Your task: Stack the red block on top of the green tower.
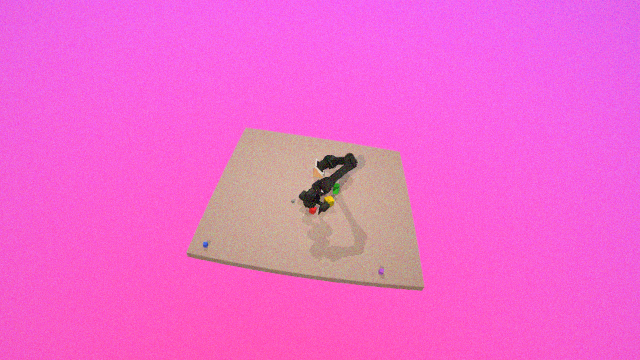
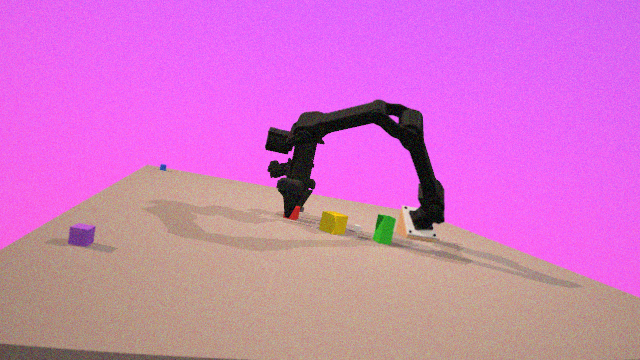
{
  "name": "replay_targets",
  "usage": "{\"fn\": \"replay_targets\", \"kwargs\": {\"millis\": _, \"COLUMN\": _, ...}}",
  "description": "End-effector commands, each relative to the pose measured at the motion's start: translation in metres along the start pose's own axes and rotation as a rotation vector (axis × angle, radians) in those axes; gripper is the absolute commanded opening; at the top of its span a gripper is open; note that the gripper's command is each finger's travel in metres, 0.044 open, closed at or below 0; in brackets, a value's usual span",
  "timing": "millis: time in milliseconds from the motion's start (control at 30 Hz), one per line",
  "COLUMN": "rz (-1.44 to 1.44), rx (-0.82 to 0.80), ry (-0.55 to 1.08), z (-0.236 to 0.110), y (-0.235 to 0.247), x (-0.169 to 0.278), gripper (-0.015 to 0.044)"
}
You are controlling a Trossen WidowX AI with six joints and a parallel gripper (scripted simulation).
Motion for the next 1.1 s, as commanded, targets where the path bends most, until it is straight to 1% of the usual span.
{"fn": "replay_targets", "kwargs": {"millis": 0, "rz": 0.004, "rx": -0.006, "ry": -0.002, "z": 0.000, "y": 0.000, "x": 0.000, "gripper": 0.0440}}
{"fn": "replay_targets", "kwargs": {"millis": 67, "rz": 0.004, "rx": -0.006, "ry": -0.002, "z": 0.000, "y": 0.000, "x": 0.000, "gripper": 0.0440}}
{"fn": "replay_targets", "kwargs": {"millis": 433, "rz": 0.004, "rx": -0.006, "ry": -0.002, "z": 0.000, "y": 0.000, "x": 0.000, "gripper": 0.0151}}
{"fn": "replay_targets", "kwargs": {"millis": 700, "rz": 0.004, "rx": -0.006, "ry": -0.002, "z": 0.000, "y": 0.000, "x": 0.000, "gripper": 0.0098}}
{"fn": "replay_targets", "kwargs": {"millis": 833, "rz": 0.004, "rx": -0.005, "ry": -0.002, "z": -0.009, "y": 0.000, "x": 0.000, "gripper": 0.0000}}
{"fn": "replay_targets", "kwargs": {"millis": 1067, "rz": 0.004, "rx": -0.004, "ry": -0.002, "z": -0.043, "y": -0.001, "x": 0.000, "gripper": 0.0000}}
Point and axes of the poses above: the point midway between the two fingers, 35 mm back from their tips, its own z axis out along the fingers, its own y axis across the jaws, x = y × z, the point moved 10 cm from there along -z, back along the fingers, and after that the axes turned 6 degrees about -z, right-handed, at the moved point
